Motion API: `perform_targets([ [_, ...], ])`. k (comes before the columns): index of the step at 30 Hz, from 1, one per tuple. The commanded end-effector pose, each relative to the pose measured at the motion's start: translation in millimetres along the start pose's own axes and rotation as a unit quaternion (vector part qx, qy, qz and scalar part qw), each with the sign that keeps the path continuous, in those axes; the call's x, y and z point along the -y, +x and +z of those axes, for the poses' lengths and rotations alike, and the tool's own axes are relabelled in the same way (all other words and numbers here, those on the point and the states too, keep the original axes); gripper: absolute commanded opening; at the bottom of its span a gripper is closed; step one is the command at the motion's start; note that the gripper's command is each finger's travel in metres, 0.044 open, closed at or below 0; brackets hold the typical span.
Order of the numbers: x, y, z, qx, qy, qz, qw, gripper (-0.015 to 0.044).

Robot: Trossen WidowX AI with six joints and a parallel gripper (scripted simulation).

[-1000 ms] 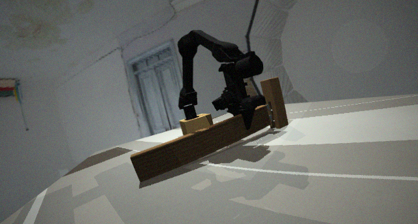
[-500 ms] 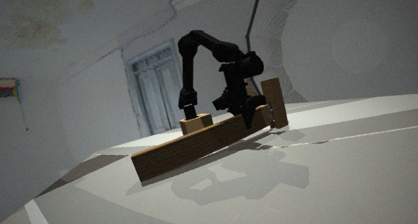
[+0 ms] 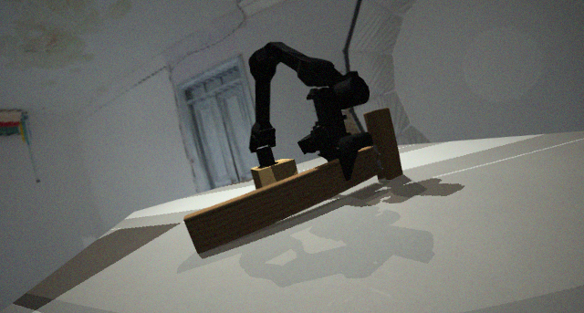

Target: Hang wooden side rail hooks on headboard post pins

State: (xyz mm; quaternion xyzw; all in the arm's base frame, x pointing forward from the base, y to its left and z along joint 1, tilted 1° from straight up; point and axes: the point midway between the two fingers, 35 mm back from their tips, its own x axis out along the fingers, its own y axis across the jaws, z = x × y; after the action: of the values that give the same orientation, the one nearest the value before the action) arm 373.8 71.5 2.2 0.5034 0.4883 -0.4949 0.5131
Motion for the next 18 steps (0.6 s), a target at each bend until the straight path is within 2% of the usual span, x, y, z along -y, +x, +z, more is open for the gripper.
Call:
perform_targets([
  [1,-2.0,-2.1,-1.4,-0.001,0.002,0.003,1.000,0.0000],
  [18,-0.1,-0.2,-3.4,-0.002,0.002,0.003,1.000,0.0000],
])
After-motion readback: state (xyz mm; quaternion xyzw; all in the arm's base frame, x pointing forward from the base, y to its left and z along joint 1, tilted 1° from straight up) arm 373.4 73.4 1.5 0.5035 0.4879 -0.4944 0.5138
